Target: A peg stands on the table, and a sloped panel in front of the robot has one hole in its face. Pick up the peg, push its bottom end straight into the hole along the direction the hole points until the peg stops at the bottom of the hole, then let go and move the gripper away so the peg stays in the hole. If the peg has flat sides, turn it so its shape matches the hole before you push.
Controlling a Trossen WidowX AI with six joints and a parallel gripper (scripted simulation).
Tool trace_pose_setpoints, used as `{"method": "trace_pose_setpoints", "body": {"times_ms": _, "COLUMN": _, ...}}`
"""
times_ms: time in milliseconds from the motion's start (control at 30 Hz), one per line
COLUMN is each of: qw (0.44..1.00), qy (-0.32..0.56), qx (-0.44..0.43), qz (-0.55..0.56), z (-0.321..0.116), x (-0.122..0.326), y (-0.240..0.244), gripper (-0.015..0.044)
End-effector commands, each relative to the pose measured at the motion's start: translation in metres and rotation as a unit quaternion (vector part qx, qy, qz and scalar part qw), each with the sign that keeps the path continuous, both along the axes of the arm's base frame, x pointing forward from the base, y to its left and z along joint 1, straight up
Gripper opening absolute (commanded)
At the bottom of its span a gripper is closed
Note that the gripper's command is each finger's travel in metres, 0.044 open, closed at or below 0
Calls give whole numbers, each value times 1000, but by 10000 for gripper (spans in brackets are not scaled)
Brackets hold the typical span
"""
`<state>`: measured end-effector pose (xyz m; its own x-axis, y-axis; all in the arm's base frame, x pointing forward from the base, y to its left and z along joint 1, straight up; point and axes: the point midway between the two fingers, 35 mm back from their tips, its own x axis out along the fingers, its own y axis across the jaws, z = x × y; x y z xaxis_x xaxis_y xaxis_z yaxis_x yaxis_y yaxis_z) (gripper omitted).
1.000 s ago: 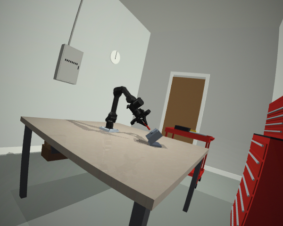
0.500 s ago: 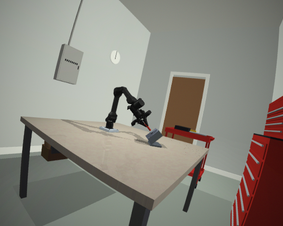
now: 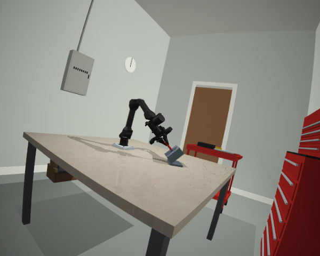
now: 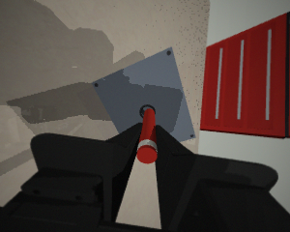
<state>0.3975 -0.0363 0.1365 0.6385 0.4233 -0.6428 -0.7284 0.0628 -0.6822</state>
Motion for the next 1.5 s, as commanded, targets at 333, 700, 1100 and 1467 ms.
{"method": "trace_pose_setpoints", "body": {"times_ms": 333, "qw": 1000, "qy": 0, "qx": 0, "qz": 0, "z": 0, "x": 0, "y": 0, "gripper": 0}}
{"method": "trace_pose_setpoints", "body": {"times_ms": 700, "qw": 1000, "qy": 0, "qx": 0, "qz": 0, "z": -3, "x": 0, "y": -1, "gripper": 0}}
{"method": "trace_pose_setpoints", "body": {"times_ms": 1100, "qw": 1000, "qy": -1, "qx": 0, "qz": 0, "z": -6, "x": 1, "y": 0, "gripper": 0}}
{"method": "trace_pose_setpoints", "body": {"times_ms": 1467, "qw": 1000, "qy": -1, "qx": 0, "qz": 0, "z": -8, "x": 3, "y": 1, "gripper": 0}}
